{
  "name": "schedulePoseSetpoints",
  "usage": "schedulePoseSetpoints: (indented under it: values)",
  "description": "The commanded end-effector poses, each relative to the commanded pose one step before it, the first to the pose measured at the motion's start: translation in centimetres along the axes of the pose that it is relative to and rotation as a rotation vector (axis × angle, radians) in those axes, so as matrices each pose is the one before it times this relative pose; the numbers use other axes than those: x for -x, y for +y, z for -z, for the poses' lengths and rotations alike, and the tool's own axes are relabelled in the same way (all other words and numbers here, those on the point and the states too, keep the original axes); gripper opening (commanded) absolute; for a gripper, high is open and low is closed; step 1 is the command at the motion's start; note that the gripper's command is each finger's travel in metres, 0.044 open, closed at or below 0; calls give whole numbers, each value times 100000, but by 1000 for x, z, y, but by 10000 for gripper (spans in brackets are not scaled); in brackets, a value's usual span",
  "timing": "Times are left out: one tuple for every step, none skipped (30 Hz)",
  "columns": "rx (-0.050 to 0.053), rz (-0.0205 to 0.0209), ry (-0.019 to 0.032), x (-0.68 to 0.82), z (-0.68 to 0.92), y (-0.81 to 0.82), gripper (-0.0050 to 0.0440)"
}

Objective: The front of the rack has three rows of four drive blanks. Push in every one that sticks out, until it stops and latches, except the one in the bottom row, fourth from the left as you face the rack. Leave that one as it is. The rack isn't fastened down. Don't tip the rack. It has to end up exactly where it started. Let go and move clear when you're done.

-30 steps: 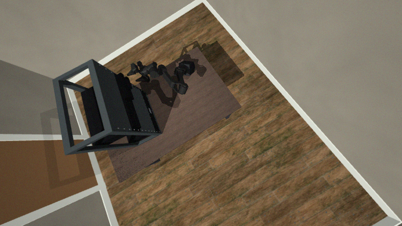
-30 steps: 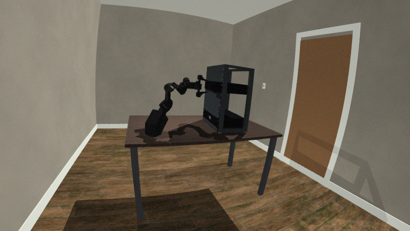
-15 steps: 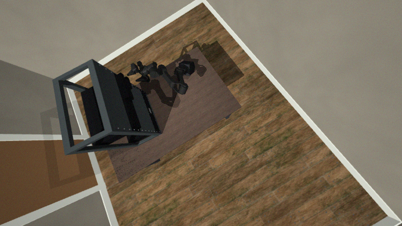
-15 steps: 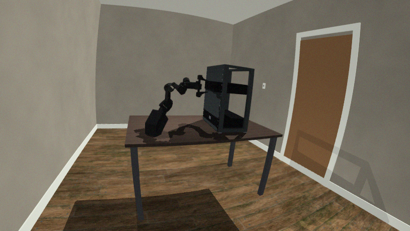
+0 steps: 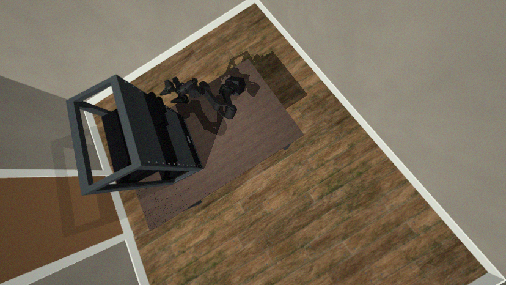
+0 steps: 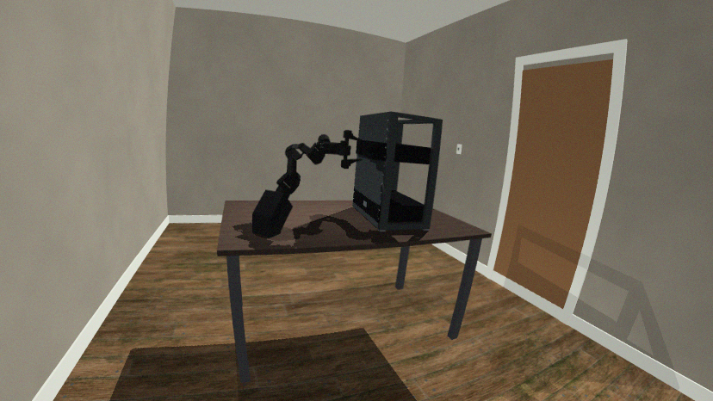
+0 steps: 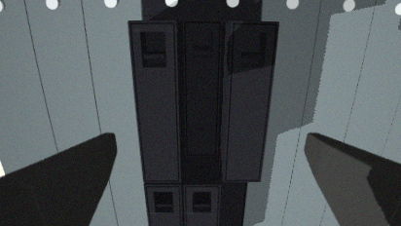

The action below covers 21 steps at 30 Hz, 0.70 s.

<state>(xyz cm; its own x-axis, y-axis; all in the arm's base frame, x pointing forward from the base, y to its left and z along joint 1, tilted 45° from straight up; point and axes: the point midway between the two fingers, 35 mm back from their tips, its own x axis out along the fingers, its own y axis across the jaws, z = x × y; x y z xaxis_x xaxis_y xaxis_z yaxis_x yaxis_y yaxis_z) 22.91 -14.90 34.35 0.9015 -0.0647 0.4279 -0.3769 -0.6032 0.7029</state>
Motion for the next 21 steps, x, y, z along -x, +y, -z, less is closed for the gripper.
schedulePoseSetpoints:
  values:
    - [87, -161, 536, -89, 156, 197, 440]
    - [0, 0, 0, 0, 0, 0, 440]
    - [0, 0, 0, 0, 0, 0, 440]
    - [0, 0, 0, 0, 0, 0, 0]
    - [0, 0, 0, 0, 0, 0, 0]
    - [0, 0, 0, 0, 0, 0, 0]
    - [0, 0, 0, 0, 0, 0, 0]
    - [0, 0, 0, 0, 0, 0, 0]
    - [0, 0, 0, 0, 0, 0, 0]
    - [0, 0, 0, 0, 0, 0, 0]
    - [0, 0, 0, 0, 0, 0, 0]
    - [0, 0, 0, 0, 0, 0, 0]
    - [0, 0, 0, 0, 0, 0, 0]
    - [0, 0, 0, 0, 0, 0, 0]
    - [0, 0, 0, 0, 0, 0, 0]
    - [0, 0, 0, 0, 0, 0, 0]
    - [0, 0, 0, 0, 0, 0, 0]
    - [0, 0, 0, 0, 0, 0, 0]
    - [0, 0, 0, 0, 0, 0, 0]
    - [0, 0, 0, 0, 0, 0, 0]
    - [0, 0, 0, 0, 0, 0, 0]
